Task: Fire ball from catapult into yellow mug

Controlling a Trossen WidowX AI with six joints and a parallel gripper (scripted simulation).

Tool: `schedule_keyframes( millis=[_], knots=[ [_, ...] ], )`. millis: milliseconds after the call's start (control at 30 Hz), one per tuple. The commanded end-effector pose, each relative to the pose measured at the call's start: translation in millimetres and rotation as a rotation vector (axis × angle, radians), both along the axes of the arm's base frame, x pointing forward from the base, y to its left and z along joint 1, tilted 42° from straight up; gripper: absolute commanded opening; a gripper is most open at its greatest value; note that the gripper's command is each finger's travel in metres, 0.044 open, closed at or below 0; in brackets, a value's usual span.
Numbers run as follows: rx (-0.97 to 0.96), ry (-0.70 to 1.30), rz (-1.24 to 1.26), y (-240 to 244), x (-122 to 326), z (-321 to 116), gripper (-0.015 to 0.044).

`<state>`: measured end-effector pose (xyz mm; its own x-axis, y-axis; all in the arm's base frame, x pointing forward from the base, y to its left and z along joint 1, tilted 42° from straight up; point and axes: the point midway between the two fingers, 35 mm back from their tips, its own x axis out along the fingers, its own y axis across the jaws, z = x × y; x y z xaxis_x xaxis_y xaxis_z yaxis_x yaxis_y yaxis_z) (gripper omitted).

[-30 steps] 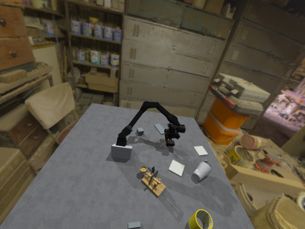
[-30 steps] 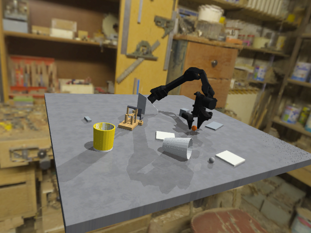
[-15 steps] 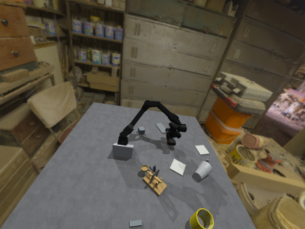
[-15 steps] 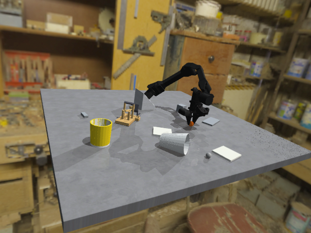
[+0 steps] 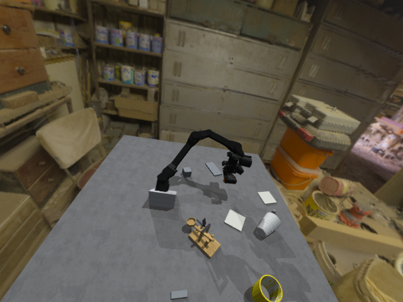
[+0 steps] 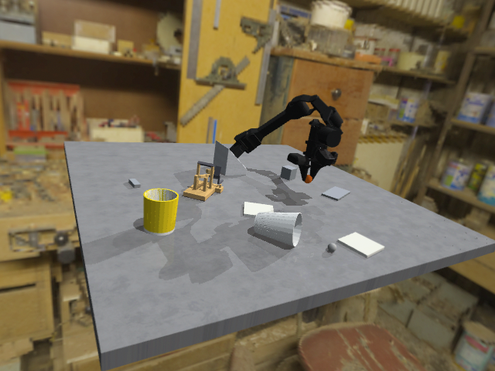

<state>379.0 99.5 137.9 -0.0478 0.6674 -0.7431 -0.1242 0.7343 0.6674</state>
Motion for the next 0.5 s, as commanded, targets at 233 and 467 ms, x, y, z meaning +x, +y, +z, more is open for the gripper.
schedule_keyframes(
  millis=[233,467],
  knots=[
    [-0.001,-0.002,0.001,-35,-5,37,0.0000],
    [-0.038,0.097,-0.069,-76,-5,-2,0.0000]
  ],
)
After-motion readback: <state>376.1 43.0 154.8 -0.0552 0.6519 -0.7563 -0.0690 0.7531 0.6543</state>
